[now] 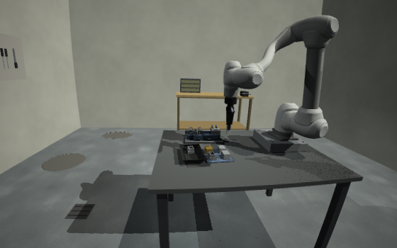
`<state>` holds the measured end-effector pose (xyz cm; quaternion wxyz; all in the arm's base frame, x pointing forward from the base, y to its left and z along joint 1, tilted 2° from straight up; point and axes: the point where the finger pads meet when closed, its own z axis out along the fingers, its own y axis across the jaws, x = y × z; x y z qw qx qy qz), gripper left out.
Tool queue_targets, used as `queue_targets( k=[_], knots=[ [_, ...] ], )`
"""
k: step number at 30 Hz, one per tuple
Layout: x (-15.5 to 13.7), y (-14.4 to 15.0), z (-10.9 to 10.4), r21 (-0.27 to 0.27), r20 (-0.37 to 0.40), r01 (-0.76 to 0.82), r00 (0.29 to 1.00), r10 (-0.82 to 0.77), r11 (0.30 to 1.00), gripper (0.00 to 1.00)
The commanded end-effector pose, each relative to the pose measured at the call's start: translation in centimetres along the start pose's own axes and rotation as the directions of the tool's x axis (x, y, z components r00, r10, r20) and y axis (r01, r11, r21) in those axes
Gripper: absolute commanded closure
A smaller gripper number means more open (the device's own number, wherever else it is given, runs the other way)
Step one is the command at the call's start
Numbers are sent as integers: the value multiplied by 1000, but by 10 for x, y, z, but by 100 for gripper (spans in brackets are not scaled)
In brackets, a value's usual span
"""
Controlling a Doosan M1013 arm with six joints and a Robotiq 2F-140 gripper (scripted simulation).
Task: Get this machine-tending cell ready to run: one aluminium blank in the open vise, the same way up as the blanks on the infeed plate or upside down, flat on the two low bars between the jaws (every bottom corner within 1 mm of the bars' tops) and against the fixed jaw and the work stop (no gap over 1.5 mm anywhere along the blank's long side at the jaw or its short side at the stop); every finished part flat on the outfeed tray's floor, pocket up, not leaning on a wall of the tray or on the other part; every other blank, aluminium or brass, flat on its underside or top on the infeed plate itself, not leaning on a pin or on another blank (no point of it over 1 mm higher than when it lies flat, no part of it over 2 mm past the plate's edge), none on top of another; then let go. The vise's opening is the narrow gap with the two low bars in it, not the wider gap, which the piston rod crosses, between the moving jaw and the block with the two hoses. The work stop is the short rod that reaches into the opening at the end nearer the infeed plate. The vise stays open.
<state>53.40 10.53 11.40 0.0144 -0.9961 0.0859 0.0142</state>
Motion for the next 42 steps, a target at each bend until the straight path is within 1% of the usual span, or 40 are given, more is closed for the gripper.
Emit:
queue_targets(
  k=[1, 9, 20, 21, 22, 27, 33, 35, 36, 37, 42],
  knots=[
    [3, -1, -8, 5, -11, -5, 1000, 5, 1000, 100],
    [2, -1, -23, 5, -11, -5, 1000, 5, 1000, 100],
    [4, -1, -26, 5, -11, -5, 1000, 5, 1000, 100],
    [15, -2, -27, 5, -11, -5, 1000, 5, 1000, 100],
    [38, -5, -29, 5, -11, -5, 1000, 5, 1000, 100],
    [94, -12, -30, 5, -10, -5, 1000, 5, 1000, 100],
    [158, -17, -27, 5, -10, -5, 1000, 5, 1000, 100],
    [158, -17, -27, 5, -10, -5, 1000, 5, 1000, 100],
    [166, -17, -27, 5, -10, -5, 1000, 5, 1000, 100],
    [168, -17, -27, 5, -10, -5, 1000, 5, 1000, 100],
    [168, -17, -26, 5, -10, -5, 1000, 5, 1000, 100]
  ],
)
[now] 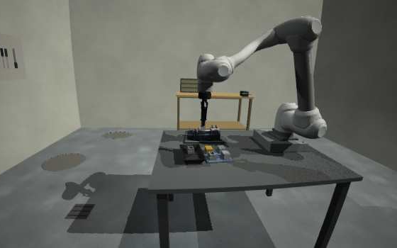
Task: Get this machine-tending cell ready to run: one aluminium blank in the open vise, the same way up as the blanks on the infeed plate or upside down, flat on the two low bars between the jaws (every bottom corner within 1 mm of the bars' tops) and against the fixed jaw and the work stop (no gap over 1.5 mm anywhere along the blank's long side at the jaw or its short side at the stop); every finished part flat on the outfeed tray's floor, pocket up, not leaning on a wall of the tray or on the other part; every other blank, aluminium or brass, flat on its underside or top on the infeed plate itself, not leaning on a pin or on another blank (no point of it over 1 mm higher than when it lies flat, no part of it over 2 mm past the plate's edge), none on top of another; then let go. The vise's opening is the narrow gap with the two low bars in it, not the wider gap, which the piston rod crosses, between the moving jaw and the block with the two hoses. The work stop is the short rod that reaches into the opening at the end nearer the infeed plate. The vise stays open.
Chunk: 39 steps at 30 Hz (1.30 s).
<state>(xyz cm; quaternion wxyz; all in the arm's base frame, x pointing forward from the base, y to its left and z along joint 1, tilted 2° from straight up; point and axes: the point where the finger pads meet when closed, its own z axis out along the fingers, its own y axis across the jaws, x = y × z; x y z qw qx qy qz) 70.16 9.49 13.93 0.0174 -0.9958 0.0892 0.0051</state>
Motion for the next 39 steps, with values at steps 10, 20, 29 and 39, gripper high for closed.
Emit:
queue_targets(
  k=[10, 20, 29, 39],
  knots=[
    [2, 2, 8, -3, 8, 2, 1000, -2, 1000, 100],
    [2, 2, 22, -3, 8, 2, 1000, -2, 1000, 100],
    [2, 2, 36, -3, 8, 2, 1000, -2, 1000, 100],
    [2, 2, 54, -3, 8, 2, 1000, -2, 1000, 100]
  ],
)
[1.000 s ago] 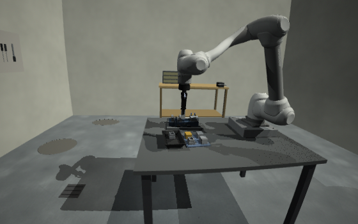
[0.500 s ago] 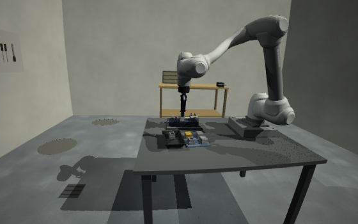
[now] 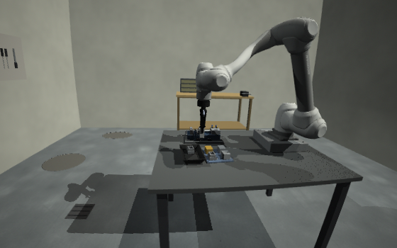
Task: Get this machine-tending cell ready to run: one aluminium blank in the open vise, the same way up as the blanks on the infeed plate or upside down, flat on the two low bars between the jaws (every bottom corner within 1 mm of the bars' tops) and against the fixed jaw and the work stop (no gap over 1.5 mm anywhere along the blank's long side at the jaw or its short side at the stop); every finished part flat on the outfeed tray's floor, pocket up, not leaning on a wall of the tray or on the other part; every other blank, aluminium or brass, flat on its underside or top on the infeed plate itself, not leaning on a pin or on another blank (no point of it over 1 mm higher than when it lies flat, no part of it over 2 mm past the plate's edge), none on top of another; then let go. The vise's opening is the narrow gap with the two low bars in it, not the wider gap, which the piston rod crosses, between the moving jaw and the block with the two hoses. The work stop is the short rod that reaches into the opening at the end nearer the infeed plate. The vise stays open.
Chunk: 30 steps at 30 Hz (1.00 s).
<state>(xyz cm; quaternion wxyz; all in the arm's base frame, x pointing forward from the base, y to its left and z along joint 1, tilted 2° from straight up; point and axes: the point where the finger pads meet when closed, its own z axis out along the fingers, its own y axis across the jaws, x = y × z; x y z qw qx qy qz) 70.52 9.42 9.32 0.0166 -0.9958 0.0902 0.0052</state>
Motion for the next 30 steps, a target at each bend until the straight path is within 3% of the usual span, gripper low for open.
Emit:
queue_targets(
  k=[1, 30],
  knots=[
    [-2, 0, 10, -1, 8, 4, 1000, -4, 1000, 100],
    [-2, 0, 21, -1, 8, 4, 1000, -4, 1000, 100]
  ],
)
